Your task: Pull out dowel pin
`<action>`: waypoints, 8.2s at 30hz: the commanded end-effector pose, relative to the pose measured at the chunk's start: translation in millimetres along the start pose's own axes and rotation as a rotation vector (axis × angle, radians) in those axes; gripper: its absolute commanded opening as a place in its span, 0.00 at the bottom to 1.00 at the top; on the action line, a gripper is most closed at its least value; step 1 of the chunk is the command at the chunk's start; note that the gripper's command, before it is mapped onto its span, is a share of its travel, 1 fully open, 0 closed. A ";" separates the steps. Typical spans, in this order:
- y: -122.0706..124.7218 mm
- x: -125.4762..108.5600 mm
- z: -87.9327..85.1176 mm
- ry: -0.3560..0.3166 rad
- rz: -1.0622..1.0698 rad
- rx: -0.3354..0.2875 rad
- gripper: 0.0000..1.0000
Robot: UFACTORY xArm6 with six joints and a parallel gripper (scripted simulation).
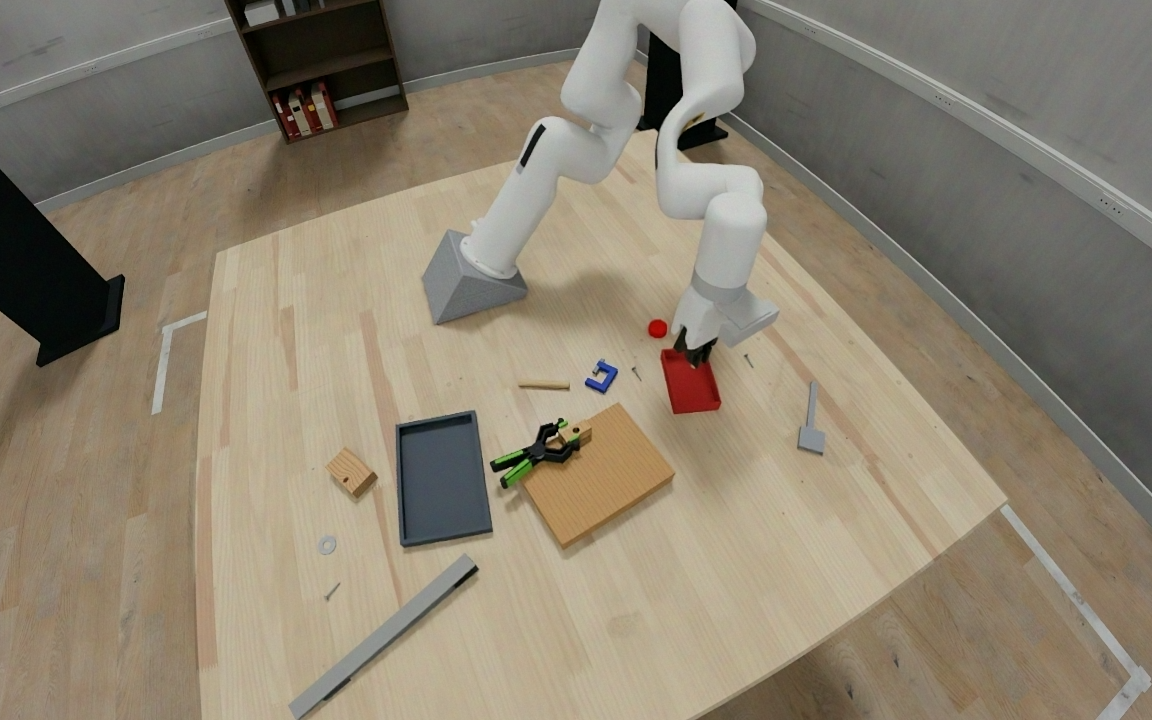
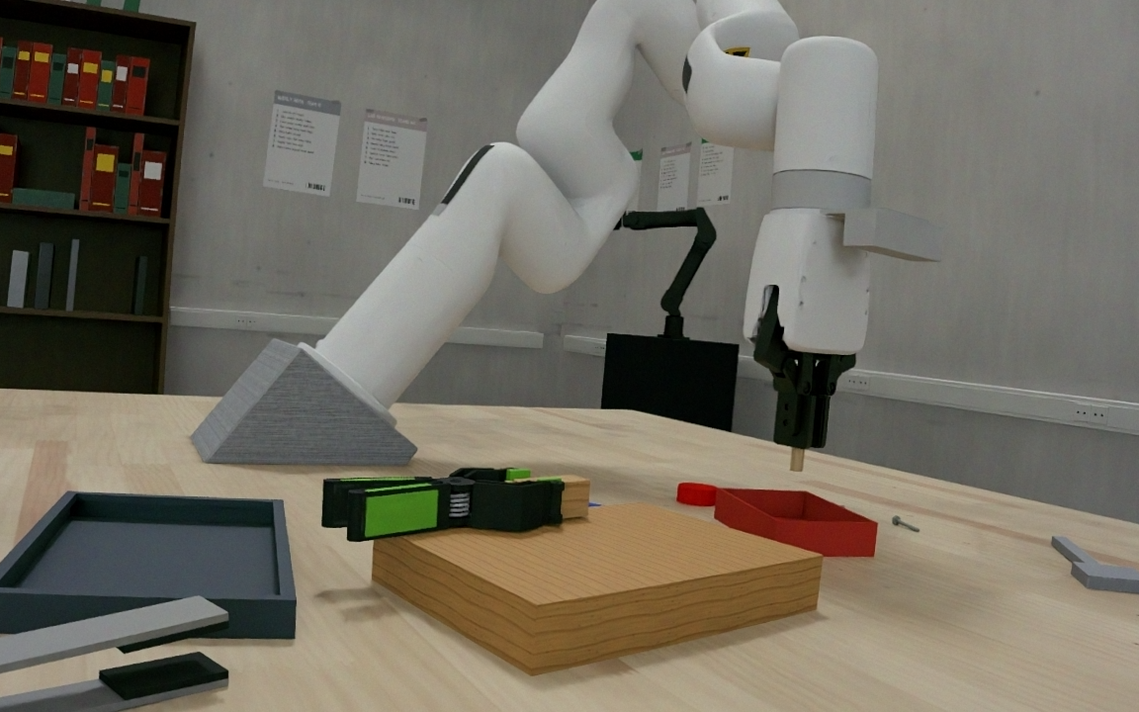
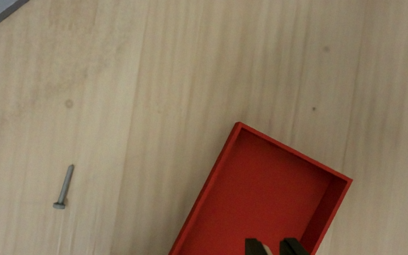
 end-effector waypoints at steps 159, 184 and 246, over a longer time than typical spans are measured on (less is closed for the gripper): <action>-0.4 1.1 -43.8 0.004 -0.001 -0.001 0.28; -0.4 1.1 -73.5 0.004 -0.001 -0.001 0.28; -0.4 1.1 -73.5 0.004 -0.001 -0.001 0.28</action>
Point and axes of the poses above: the point where the finger pads meet when closed, its own z axis out along the fingers, its own y axis across the jaws, x = y × z, the point moved 8 cm from there along -z, back along the fingers, and after that the axes turned 1 degree about -z, right-handed, at the moved point
